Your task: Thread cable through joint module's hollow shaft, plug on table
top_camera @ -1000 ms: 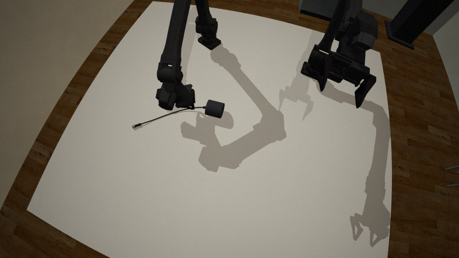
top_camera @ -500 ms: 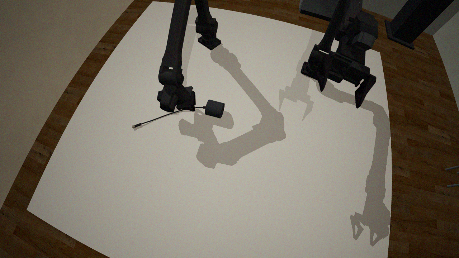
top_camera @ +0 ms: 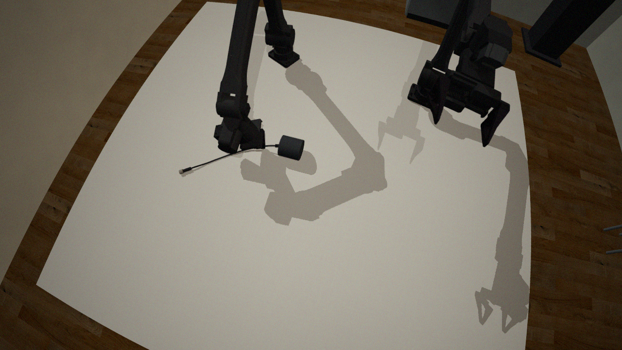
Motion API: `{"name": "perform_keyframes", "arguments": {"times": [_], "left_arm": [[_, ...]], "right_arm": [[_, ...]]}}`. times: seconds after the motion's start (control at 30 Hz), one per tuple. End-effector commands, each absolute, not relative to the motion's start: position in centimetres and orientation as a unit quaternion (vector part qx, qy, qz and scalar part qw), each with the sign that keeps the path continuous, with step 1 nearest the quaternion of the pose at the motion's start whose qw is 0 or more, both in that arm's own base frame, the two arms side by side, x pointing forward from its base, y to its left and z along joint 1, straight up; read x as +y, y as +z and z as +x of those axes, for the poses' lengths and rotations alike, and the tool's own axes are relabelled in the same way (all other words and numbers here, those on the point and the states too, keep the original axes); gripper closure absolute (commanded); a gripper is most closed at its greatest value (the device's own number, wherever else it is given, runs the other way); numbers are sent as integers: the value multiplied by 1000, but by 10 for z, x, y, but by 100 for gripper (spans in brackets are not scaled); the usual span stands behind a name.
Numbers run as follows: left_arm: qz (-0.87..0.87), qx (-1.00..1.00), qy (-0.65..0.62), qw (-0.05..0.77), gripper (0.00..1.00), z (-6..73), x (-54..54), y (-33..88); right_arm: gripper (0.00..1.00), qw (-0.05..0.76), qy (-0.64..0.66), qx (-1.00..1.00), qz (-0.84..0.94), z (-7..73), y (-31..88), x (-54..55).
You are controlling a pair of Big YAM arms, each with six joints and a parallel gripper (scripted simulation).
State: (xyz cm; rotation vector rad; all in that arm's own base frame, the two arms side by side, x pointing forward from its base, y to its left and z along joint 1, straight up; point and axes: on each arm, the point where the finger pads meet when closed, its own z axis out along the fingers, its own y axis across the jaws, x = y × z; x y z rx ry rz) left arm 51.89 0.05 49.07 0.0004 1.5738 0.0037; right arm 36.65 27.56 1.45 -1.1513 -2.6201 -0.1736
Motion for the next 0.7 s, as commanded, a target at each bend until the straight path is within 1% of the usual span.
{"name": "perform_keyframes", "arguments": {"times": [0.0,0.67], "left_arm": [[1,690,8,723,4,521,4,520],[1,690,8,723,4,521,4,520]], "right_arm": [[100,128,-69,-911,-386,372,26,283],[100,131,-66,-911,-386,365,24,280]]}}
